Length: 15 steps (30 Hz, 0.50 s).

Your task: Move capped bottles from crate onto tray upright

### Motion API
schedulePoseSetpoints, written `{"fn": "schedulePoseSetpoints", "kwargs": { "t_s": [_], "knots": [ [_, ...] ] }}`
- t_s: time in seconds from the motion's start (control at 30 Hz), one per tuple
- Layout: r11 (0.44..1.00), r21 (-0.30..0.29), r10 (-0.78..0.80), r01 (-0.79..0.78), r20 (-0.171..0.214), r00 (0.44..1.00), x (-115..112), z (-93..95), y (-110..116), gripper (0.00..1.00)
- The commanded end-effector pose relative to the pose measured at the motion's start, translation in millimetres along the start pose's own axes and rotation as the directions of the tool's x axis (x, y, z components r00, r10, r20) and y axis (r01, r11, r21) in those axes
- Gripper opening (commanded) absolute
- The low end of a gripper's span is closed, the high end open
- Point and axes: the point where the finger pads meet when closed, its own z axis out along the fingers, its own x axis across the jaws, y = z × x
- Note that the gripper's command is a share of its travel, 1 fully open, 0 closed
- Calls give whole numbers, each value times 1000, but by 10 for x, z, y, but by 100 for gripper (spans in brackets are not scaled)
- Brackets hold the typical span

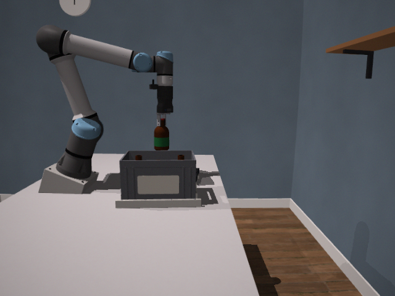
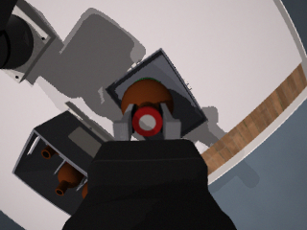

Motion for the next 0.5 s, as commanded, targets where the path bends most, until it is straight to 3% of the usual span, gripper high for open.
{"fn": "schedulePoseSetpoints", "kwargs": {
  "t_s": [0.0, 0.47],
  "knots": [
    [1000, -1, 0, 0, -1, 1000, 3, 15, 2, 0],
    [1000, -1, 0, 0, -2, 1000, 4, 295, 6, 0]
  ]
}}
